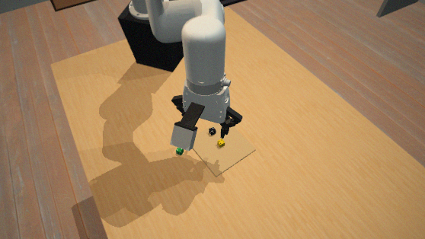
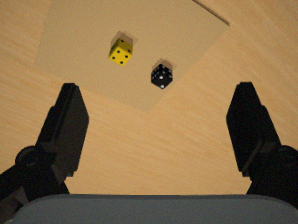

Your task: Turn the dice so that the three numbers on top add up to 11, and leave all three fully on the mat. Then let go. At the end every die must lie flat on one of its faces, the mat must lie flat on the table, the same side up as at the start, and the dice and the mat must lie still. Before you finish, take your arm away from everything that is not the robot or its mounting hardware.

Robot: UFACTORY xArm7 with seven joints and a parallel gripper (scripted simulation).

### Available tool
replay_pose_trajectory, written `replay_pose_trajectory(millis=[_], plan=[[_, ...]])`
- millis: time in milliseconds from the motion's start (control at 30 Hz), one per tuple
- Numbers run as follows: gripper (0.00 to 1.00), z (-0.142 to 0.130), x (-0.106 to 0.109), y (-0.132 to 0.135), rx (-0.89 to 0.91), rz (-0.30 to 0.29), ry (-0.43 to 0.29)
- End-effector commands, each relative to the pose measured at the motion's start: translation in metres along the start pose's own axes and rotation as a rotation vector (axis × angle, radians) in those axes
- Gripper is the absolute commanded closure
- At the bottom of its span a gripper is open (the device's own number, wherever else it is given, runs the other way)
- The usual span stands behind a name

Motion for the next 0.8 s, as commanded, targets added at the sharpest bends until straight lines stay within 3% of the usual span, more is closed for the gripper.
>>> replay_pose_trajectory(millis=[0, 100, 200, 233, 667, 767], plan=[[0.00, 0.005, -0.001, 0.006, -0.174, -0.001, 0.004], [0.00, 0.008, -0.002, 0.011, -0.302, 0.000, 0.004], [0.00, 0.008, -0.002, 0.012, -0.322, 0.000, 0.004], [0.00, 0.011, -0.003, 0.018, -0.453, 0.000, 0.004], [0.00, 0.022, -0.007, 0.041, -0.983, 0.005, 0.007], [0.00, 0.023, -0.008, 0.043, -1.024, 0.006, 0.008]])
Point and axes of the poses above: the point where the finger pads meet when closed, its own x axis back along the fingers, its own y axis across the jaws, z = x × y, the point moved 4 cm from there along x, back along the fingers, and after that the axes turned 2 degrees about x, right-handed, at the moved point
